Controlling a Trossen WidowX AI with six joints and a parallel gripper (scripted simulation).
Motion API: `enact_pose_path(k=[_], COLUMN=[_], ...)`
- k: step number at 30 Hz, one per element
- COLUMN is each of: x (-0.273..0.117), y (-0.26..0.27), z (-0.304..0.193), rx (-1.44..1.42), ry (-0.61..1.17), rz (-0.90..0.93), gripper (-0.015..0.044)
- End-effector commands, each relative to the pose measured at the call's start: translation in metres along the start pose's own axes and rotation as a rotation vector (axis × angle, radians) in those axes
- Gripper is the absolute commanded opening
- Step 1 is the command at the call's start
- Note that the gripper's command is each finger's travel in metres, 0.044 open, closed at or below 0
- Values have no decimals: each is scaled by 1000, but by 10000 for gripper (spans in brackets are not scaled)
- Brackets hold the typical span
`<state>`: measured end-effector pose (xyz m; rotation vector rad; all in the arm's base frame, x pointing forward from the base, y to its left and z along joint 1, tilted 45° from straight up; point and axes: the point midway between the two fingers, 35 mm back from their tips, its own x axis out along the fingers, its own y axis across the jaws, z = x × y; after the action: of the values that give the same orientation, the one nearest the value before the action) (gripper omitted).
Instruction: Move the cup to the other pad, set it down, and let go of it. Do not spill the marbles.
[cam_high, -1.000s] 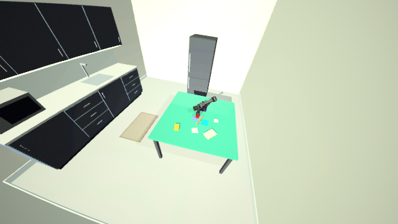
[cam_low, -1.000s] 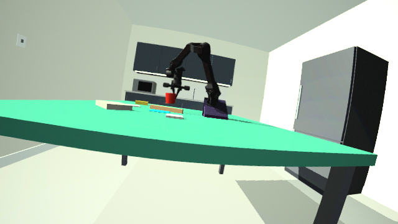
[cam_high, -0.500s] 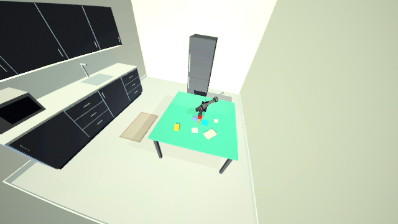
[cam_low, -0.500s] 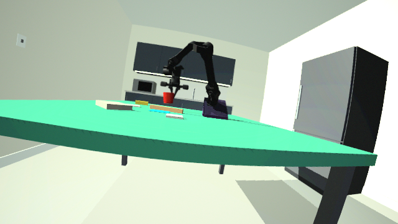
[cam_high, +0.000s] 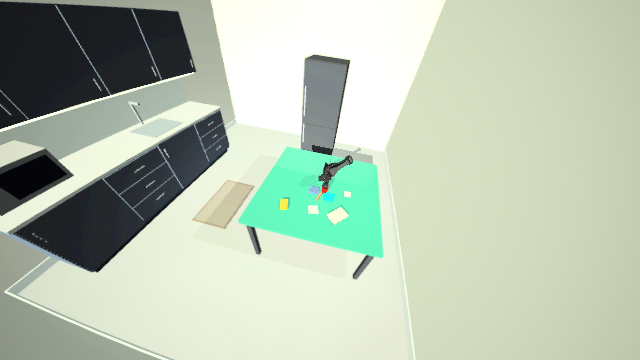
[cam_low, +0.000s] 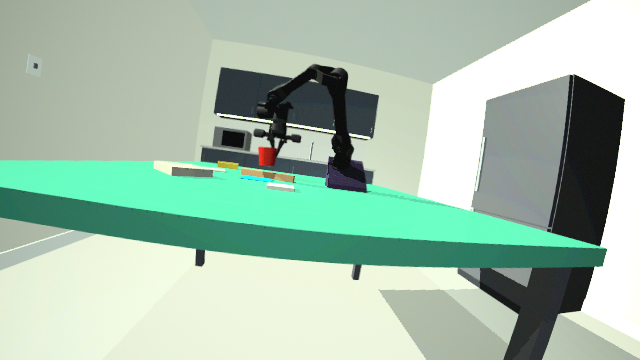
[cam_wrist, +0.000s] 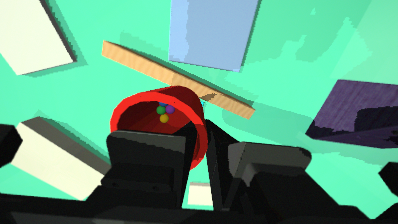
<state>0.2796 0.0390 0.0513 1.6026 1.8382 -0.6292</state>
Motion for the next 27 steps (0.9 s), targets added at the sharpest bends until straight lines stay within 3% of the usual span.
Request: enact_pose_path(k=[1,17,27], x=[-2,-5,2], y=[5,18,19], z=[-14,-59,-61], rx=[-2,-3,-3], ry=[3,5,6], rz=[7,7,7], gripper=[0,0,0])
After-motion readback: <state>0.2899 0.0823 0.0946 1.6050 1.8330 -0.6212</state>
